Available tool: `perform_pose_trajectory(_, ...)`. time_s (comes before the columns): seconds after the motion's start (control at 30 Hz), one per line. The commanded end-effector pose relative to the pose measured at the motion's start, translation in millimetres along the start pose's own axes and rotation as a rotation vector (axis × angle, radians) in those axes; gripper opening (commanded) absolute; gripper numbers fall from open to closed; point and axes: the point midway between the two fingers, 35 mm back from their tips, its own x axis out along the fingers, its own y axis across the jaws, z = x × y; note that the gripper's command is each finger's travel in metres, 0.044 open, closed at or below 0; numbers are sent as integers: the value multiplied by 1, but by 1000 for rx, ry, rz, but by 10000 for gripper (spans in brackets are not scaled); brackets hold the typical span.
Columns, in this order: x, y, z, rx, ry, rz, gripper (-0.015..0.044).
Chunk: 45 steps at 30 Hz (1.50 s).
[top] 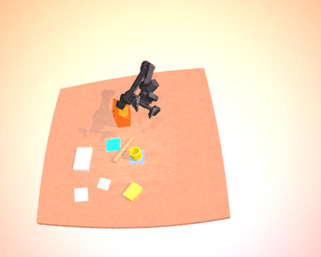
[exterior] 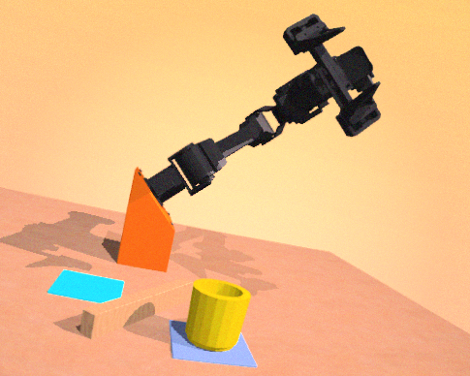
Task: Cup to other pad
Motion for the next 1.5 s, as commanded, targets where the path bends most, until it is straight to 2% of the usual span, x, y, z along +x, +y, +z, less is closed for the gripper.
perform_pose_trajectory(0.0,2,1,-3,10,13,5,374)
perform_pose_trajectory(0.07,13,6,-24,96,123,42,321)
perform_pose_trajectory(0.27,37,33,-124,533,651,88,166)
perform_pose_trajectory(0.4,30,49,-183,849,1016,-2,166)
perform_pose_trajectory(0.5,16,62,-219,1089,1284,-139,166)
perform_pose_trajectory(0.6,0,74,-246,1322,1539,-339,166)
perform_pose_trajectory(0.73,-17,93,-263,1598,1829,-695,166)
perform_pose_trajectory(0.8,-20,96,-265,1640,1874,-769,166)
perform_pose_trajectory(1.47,-20,111,-277,1639,1873,-770,166)
